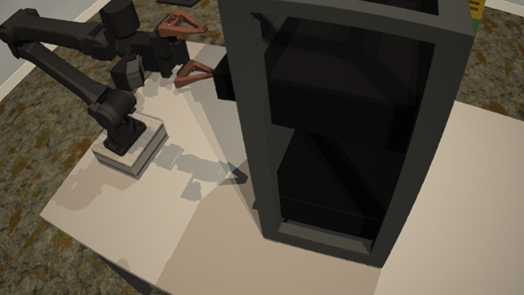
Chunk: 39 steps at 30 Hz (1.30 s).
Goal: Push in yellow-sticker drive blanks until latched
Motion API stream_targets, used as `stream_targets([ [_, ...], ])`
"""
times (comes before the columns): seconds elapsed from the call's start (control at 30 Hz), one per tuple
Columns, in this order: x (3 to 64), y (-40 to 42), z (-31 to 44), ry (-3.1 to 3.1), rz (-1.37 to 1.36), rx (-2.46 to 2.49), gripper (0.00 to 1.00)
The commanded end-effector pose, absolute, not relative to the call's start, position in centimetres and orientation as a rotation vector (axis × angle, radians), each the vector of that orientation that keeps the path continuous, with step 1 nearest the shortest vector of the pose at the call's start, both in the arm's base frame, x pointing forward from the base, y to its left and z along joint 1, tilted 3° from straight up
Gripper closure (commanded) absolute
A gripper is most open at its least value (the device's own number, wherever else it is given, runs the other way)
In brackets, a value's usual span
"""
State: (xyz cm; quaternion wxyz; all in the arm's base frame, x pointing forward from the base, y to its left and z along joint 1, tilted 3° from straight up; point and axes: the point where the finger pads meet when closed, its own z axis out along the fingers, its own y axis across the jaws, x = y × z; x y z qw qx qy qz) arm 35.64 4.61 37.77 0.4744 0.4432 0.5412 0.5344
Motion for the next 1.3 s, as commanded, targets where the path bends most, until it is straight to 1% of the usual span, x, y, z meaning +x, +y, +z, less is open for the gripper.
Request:
stream_targets([
  [0.0, 35.88, 4.29, 40.9, 1.28, 1.33, 1.065, 0.0],
  [0.8, 35.88, 4.29, 40.9, 1.28, 1.33, 1.065, 0.0],
  [0.83, 35.88, 4.29, 40.9, 1.28, 1.33, 1.065, 1.0],
  [1.27, 35.88, 4.29, 40.9, 1.28, 1.33, 1.065, 1.0],
])
